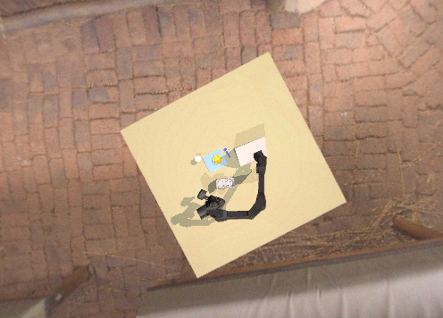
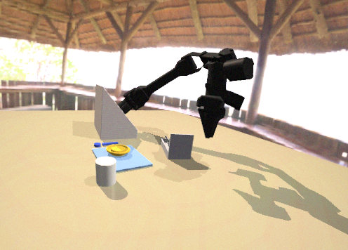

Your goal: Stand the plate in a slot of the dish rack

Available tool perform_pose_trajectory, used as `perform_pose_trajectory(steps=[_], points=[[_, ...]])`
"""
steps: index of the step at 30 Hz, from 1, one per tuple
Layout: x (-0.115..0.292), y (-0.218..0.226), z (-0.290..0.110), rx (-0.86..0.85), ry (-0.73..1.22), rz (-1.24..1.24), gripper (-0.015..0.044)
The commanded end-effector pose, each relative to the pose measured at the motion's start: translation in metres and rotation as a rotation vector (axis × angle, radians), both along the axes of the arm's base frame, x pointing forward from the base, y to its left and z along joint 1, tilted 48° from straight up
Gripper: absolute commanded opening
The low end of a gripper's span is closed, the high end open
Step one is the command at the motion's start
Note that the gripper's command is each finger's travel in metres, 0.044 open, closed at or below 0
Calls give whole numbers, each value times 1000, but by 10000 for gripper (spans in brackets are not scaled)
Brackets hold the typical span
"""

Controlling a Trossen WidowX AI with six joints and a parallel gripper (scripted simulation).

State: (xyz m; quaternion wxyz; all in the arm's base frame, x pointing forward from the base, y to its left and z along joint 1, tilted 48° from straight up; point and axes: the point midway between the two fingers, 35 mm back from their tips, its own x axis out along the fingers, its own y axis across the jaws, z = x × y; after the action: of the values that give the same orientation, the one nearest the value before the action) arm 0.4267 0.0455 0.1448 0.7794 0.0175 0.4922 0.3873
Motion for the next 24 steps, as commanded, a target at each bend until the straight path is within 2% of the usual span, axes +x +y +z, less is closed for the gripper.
perform_pose_trajectory(steps=[1,9,16,21,24], points=[[-16,-49,-28,-13,108,-61,400],[-73,-141,-73,40,323,-185,400],[-138,-197,-96,168,483,-275,400],[-152,-205,-99,203,510,-291,400],[-148,-192,-115,201,509,-292,400]])
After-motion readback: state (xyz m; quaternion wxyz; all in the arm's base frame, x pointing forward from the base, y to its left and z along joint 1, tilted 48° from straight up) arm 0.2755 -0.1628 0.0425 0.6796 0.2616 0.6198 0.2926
